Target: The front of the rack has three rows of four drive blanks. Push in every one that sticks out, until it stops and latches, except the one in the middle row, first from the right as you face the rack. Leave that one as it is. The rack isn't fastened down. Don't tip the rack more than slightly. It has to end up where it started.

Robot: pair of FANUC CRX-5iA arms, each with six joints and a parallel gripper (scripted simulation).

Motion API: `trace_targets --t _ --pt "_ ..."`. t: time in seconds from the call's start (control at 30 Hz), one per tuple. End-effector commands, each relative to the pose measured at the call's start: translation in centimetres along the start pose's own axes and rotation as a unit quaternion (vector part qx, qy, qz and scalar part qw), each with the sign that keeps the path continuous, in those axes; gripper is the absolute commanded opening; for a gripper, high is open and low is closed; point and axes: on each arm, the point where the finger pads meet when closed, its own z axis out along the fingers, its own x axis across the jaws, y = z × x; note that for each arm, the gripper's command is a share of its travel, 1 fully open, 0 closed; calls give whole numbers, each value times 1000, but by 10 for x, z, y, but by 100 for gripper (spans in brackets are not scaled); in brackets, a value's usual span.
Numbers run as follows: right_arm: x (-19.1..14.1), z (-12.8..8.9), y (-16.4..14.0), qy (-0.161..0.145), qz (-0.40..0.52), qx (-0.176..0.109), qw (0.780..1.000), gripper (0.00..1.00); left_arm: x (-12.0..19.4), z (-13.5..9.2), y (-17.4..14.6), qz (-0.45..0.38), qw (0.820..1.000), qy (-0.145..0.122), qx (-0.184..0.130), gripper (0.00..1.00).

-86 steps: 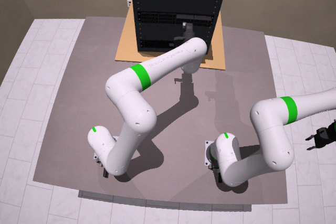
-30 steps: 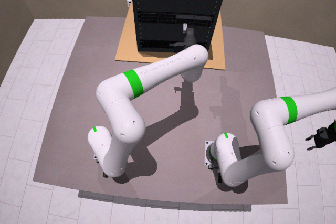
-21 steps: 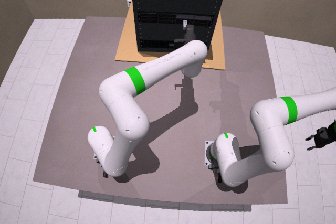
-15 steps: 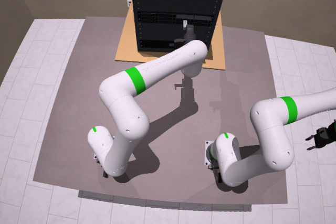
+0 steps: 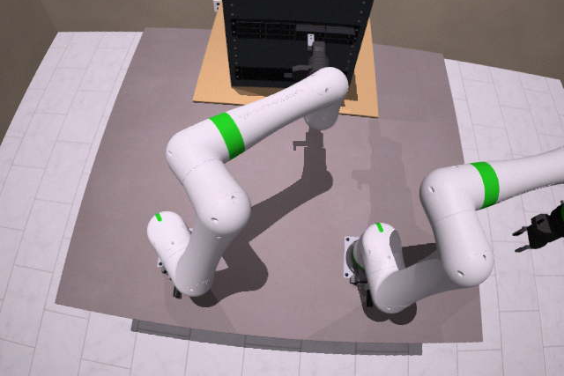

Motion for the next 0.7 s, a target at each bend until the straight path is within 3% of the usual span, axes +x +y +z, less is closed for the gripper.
trace_targets --t 0.0,0.67 --pt "0 -1 0 0 0 -1 1000 100 2 0 0 -1 1000 1 0 0" --pt "0 -1 0 0 0 -1 1000 100 2 9 0 -1 1000 1 0 0"
